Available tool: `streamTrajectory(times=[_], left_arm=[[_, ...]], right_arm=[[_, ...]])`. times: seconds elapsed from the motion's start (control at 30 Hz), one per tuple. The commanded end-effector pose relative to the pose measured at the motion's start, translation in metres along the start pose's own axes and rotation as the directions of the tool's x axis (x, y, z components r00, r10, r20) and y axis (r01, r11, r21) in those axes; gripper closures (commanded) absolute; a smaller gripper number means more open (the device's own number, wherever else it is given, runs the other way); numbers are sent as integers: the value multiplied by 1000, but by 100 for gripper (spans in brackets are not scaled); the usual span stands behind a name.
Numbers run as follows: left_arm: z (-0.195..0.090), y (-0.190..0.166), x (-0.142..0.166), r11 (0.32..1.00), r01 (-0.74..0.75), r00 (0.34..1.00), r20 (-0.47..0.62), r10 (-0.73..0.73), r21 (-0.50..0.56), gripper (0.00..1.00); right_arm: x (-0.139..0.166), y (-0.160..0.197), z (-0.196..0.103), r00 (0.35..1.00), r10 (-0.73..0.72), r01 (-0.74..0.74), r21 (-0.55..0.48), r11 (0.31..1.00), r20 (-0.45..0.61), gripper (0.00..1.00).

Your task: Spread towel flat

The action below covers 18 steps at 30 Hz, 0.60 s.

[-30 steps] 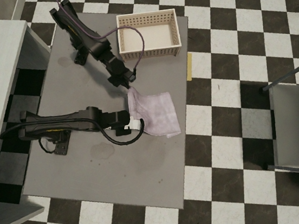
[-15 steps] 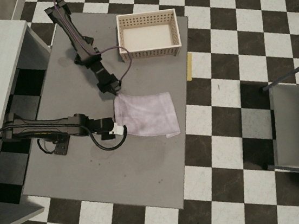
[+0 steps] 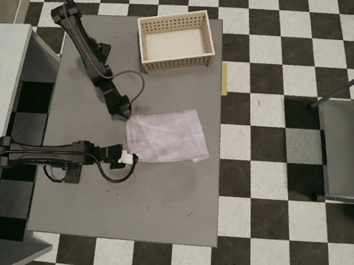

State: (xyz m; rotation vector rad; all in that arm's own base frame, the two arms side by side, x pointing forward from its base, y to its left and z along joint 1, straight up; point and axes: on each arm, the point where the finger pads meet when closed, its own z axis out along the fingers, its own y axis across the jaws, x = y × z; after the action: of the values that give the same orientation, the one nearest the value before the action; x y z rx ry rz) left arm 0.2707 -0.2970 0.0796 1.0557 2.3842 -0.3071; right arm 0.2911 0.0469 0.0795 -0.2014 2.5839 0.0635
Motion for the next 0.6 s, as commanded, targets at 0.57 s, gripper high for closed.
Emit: streamTrajectory(times=[0.57], left_arm=[[38,-53,38,992,-108,994,35,106,71,100]], right_arm=[[58,-14,14,996,28,-31,37,999,79,100]])
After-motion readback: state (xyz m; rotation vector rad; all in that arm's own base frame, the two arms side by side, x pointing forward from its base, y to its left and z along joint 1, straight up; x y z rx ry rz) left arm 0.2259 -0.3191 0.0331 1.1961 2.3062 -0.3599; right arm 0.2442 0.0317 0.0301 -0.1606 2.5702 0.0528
